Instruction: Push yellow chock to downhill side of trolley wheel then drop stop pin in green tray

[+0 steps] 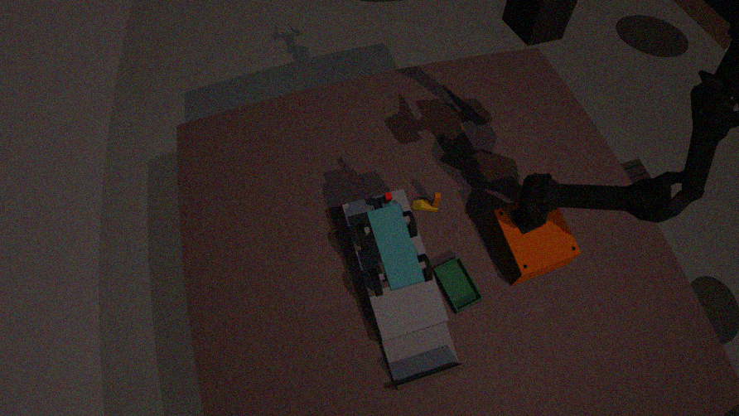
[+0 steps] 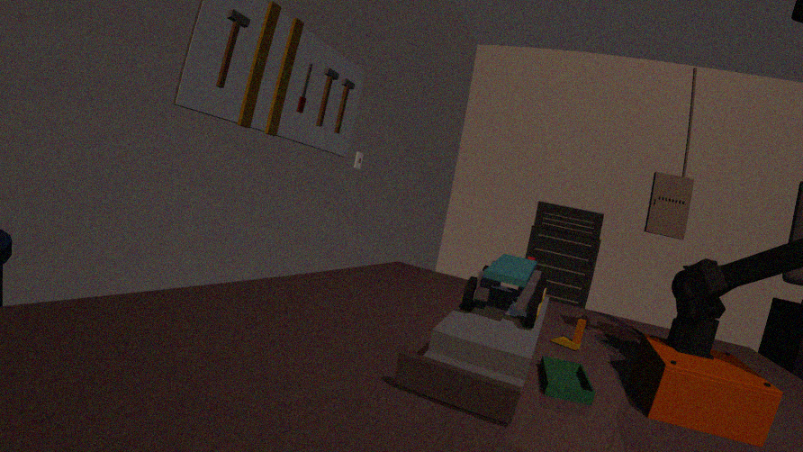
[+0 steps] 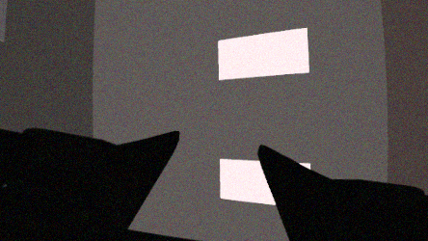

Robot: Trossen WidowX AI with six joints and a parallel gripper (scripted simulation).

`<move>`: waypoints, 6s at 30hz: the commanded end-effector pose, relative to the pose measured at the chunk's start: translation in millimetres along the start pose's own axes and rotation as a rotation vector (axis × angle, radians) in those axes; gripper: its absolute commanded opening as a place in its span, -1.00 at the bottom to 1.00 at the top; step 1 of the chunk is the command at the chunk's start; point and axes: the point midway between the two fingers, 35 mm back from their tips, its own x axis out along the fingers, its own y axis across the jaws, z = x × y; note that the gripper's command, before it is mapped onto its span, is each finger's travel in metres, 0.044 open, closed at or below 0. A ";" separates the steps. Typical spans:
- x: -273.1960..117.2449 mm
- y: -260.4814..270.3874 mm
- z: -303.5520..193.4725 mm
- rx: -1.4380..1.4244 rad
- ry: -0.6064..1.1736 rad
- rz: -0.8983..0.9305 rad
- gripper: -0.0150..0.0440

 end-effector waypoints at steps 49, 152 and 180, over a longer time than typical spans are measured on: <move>-225.3 -242.6 383.6 -1.993 0.574 -1.847 0.15; -642.3 -114.0 424.5 0.194 3.298 -1.105 0.15; -662.3 -109.7 432.0 0.185 3.306 -1.107 -0.29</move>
